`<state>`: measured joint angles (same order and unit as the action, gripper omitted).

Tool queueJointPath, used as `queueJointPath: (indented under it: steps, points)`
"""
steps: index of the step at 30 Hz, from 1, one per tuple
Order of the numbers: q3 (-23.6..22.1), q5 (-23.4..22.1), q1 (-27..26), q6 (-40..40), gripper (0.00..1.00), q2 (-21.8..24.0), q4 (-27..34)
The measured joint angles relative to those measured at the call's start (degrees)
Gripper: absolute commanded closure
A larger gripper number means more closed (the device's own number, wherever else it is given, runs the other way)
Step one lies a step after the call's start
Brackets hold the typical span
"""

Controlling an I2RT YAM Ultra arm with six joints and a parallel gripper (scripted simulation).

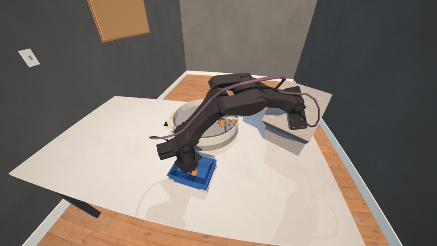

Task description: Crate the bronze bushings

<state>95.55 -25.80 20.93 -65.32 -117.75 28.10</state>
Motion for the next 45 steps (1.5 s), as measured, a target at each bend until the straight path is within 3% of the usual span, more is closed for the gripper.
queueJointPath:
  steps: [5, 6, 45]
  points:
    - [0.0, 0.0, 0.0, 0.0, 1.0, 0.0, 0.0]
    - [0.0, 0.0, 0.0, 0.0, 0.84, 0.0, 0.0]
    - [0.0, 0.0, 0.0, 0.0, 0.84, 0.0, 0.1]
